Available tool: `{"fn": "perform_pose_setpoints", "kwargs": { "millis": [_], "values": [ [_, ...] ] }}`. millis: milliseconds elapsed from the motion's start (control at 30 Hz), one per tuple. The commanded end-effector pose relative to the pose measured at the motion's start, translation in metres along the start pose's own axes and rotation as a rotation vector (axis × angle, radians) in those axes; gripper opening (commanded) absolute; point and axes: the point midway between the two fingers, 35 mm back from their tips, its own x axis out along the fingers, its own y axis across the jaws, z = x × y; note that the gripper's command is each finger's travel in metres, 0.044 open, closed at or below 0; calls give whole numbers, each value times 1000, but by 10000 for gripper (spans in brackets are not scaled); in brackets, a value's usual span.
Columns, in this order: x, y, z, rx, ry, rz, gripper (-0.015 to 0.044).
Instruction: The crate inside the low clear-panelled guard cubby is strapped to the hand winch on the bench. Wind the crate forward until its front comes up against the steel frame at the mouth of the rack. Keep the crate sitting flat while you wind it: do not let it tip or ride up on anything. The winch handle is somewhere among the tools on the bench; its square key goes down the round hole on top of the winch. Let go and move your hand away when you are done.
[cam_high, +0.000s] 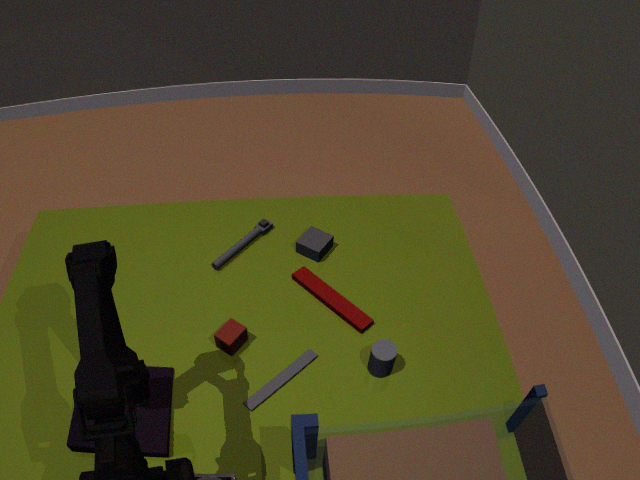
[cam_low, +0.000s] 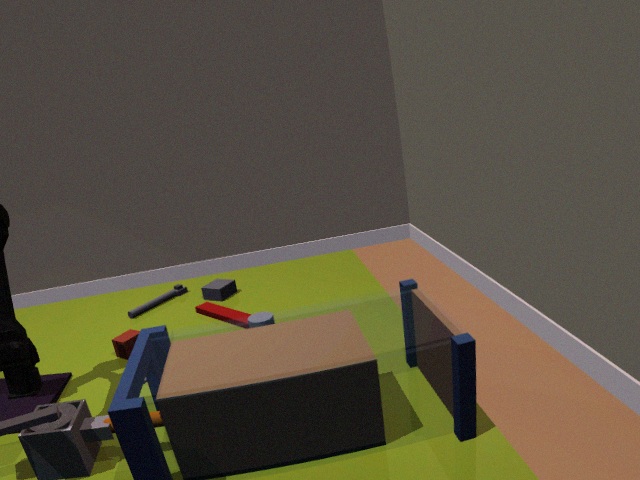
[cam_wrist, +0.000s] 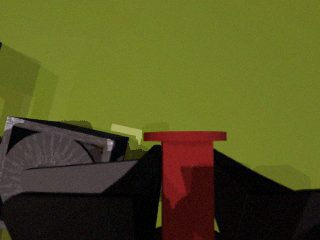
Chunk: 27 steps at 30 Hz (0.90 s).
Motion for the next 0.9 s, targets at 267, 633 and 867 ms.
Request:
{"fn": "perform_pose_setpoints", "kwargs": {
  "millis": [267,633,867],
  "values": [
    [9,8,22,-5,-14,9,0],
    [15,16,35,-5,-15,9,0],
    [18,22,42,-5,-16,10,0]
  ]
}}
